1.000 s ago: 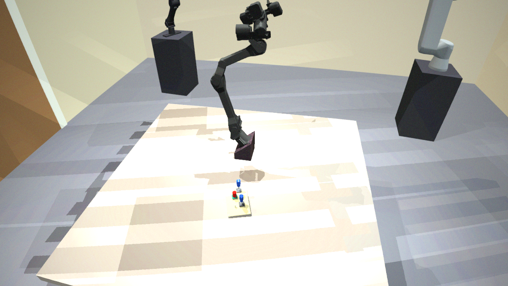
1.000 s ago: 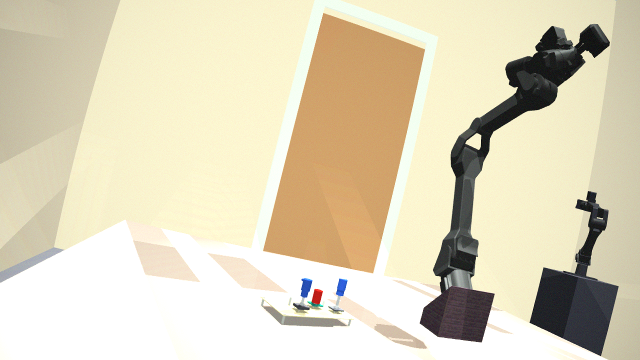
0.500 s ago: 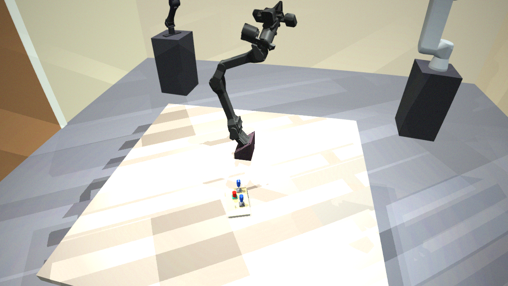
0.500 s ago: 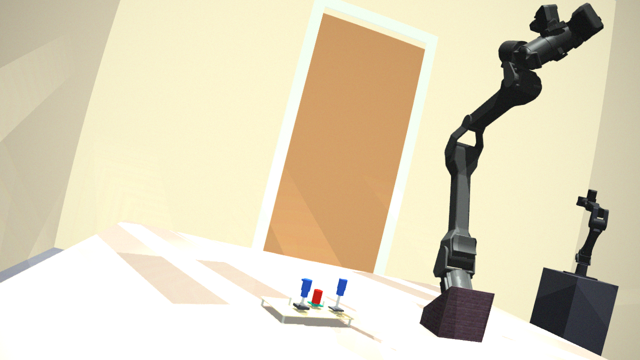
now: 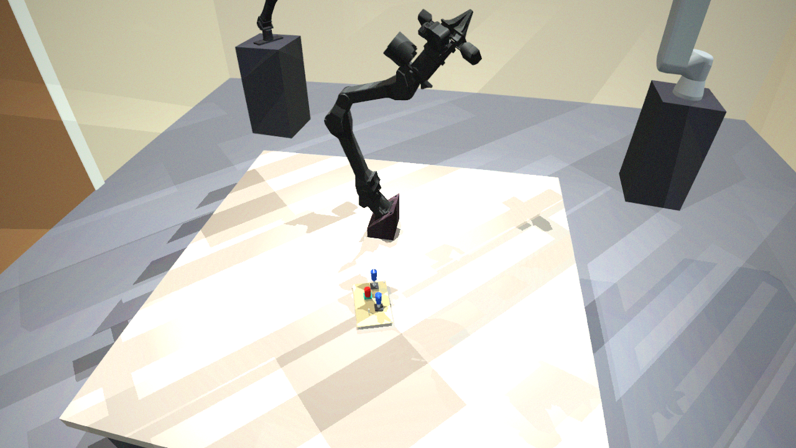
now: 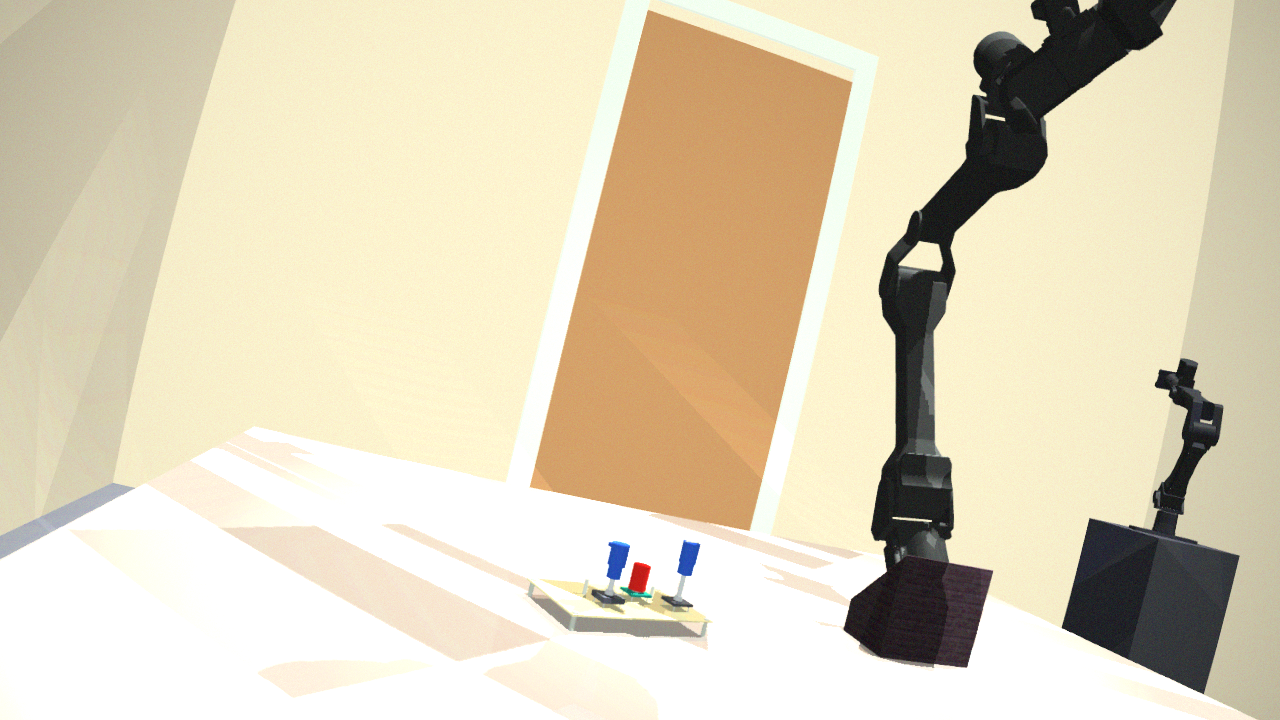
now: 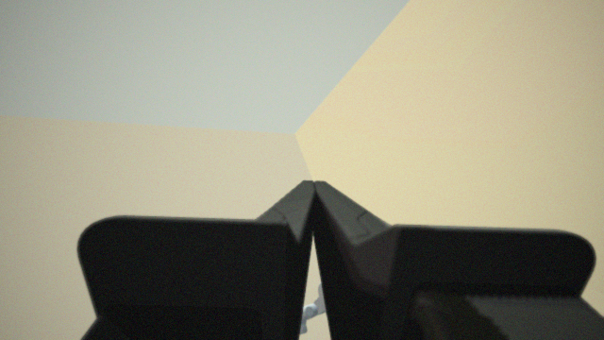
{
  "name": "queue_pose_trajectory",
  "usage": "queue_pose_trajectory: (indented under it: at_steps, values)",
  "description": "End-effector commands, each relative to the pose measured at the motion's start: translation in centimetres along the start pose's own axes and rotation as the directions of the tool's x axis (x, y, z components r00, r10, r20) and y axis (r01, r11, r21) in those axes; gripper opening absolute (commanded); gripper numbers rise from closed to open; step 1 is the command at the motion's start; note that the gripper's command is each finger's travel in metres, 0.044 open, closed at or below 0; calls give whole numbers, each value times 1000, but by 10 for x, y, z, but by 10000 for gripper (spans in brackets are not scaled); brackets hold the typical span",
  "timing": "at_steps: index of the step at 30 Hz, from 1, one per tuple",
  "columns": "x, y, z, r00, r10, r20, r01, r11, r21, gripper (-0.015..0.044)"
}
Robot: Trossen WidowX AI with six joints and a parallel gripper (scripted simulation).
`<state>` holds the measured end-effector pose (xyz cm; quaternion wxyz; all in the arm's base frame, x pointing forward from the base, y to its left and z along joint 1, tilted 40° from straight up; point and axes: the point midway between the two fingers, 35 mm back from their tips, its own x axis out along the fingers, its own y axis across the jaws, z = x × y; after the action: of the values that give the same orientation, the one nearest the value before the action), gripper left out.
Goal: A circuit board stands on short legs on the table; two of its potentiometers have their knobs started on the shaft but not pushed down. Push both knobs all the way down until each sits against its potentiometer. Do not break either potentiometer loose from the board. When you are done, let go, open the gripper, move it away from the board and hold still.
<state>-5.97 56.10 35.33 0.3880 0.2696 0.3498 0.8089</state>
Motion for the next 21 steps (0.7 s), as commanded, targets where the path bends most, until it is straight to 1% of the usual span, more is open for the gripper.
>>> queue_pose_trajectory:
  at_steps: [1, 6, 11, 16, 21]
  values:
    - [-12, -32, 9, 993, -112, 31, 111, 993, 38, 0]
    - [-32, -74, 21, 961, -268, 66, 260, 960, 100, 0]
    - [-58, -115, 30, 904, -418, 89, 401, 901, 165, 0]
    - [-90, -153, 36, 822, -561, 98, 529, 816, 231, 0]
    - [-126, -187, 39, 719, -689, 92, 642, 709, 290, 0]
